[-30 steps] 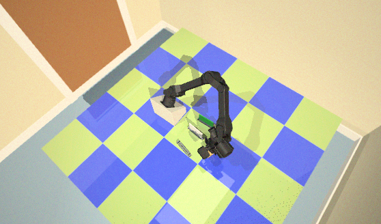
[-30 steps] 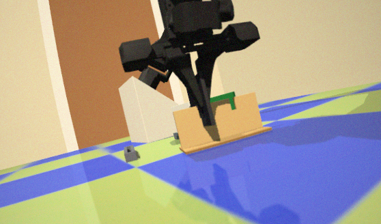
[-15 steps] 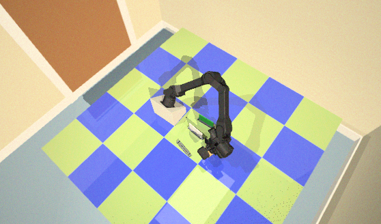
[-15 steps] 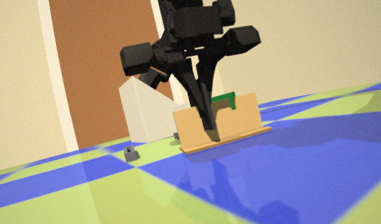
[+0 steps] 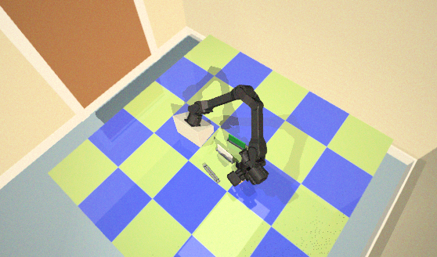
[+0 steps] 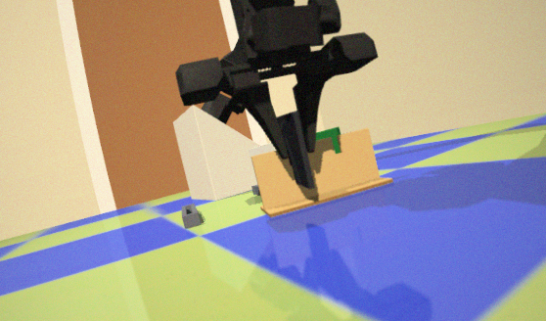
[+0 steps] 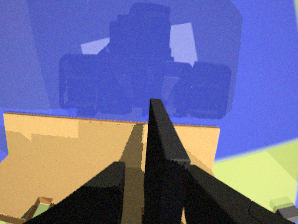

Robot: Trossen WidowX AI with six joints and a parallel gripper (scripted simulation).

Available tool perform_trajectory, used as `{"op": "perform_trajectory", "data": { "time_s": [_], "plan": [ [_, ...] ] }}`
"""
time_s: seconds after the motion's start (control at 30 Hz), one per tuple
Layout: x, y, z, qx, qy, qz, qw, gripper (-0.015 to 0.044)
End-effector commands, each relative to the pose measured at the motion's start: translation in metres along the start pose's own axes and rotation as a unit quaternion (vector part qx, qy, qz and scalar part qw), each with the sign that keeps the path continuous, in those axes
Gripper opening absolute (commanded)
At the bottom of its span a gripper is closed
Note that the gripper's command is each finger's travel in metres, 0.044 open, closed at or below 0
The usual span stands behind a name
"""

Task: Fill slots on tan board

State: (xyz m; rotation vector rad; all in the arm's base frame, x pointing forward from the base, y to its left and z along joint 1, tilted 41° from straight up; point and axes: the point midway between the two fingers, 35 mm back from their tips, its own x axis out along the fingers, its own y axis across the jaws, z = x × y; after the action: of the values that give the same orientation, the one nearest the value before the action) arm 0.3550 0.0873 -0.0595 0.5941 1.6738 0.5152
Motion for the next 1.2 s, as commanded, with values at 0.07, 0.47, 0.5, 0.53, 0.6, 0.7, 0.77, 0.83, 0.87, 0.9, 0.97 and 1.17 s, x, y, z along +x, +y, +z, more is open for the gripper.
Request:
{"op": "perform_trajectory", "data": {
  "time_s": [0.07, 0.47, 0.5, 0.53, 0.6, 0.7, 0.77, 0.83, 0.87, 0.9, 0.97, 1.17],
  "plan": [
    [0.000, 0.000, 0.000, 0.000, 0.000, -0.001, 1.000, 0.0166],
    [-0.074, -0.001, 0.001, 0.003, 0.001, 0.000, 1.000, 0.0166],
    [-0.074, -0.001, 0.001, 0.003, 0.001, 0.000, 1.000, 0.0166],
    [-0.074, -0.001, 0.001, 0.003, 0.001, 0.000, 1.000, 0.0166],
    [-0.074, -0.003, 0.003, 0.003, 0.001, 0.000, 1.000, 0.0166],
    [-0.084, -0.003, 0.008, 0.000, -0.013, -0.001, 1.000, 0.0186],
    [-0.094, -0.003, 0.012, -0.003, -0.027, -0.002, 1.000, 0.0186],
    [-0.097, 0.002, 0.005, -0.009, -0.026, -0.002, 1.000, 0.0186],
    [-0.101, 0.008, -0.004, -0.016, -0.025, -0.002, 1.000, 0.0186],
    [-0.105, 0.015, -0.015, -0.025, -0.023, -0.002, 0.999, 0.0186],
    [-0.113, 0.028, -0.038, -0.044, -0.019, -0.002, 0.999, 0.0186],
    [-0.124, 0.053, -0.094, -0.087, -0.010, -0.001, 0.996, 0.0186]
  ]
}}
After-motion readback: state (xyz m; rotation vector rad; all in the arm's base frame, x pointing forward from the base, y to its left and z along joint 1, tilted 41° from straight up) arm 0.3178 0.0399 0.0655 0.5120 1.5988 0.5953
